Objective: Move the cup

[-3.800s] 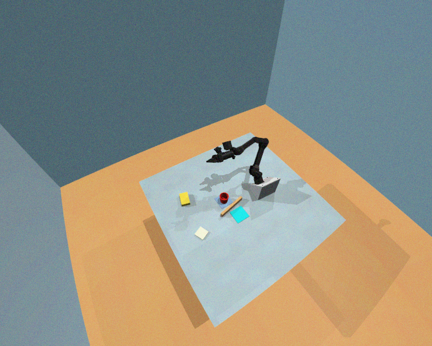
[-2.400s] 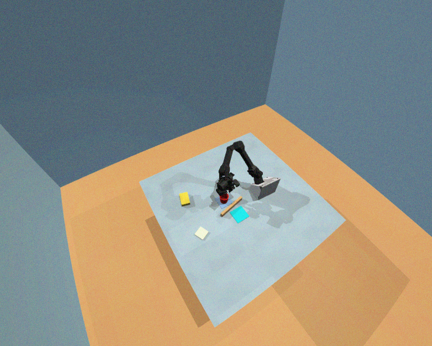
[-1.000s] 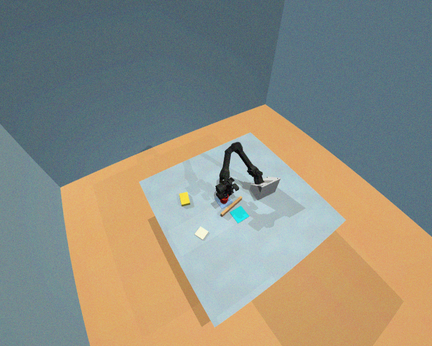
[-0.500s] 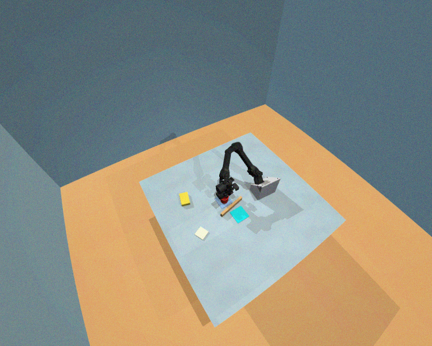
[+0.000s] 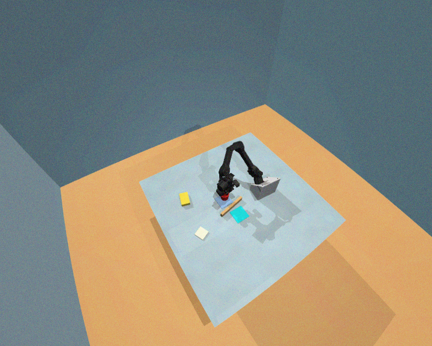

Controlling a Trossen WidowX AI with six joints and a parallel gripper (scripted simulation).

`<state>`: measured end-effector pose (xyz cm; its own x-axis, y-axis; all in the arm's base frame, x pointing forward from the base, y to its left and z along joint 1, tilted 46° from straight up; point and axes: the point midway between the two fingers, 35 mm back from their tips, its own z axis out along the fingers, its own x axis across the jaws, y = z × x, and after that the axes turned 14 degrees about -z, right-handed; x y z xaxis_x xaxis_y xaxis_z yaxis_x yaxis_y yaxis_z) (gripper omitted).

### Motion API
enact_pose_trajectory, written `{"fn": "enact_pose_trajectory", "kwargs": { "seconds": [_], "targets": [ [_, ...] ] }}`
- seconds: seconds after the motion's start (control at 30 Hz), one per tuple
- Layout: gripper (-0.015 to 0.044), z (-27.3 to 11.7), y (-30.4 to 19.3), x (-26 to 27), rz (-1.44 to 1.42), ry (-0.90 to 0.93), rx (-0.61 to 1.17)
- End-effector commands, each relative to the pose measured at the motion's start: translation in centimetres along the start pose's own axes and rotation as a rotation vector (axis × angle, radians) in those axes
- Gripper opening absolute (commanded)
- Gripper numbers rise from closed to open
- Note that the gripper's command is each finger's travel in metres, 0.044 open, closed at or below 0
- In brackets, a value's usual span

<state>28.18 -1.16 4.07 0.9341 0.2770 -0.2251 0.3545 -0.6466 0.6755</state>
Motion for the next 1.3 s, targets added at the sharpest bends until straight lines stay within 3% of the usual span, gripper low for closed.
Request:
{"fn": "enact_pose_trajectory", "kwargs": {
  "seconds": [0.0, 0.67, 1.27],
  "targets": [
    [0.0, -1.1, 0.0, 0.0, 0.006, 0.003, 0.003],
    [0.0, -0.9, -0.1, 0.1, 0.001, 0.005, -0.001],
    [0.0, -1.2, -4.7, 0.4, 0.005, 0.004, 0.006]
  ]
}}
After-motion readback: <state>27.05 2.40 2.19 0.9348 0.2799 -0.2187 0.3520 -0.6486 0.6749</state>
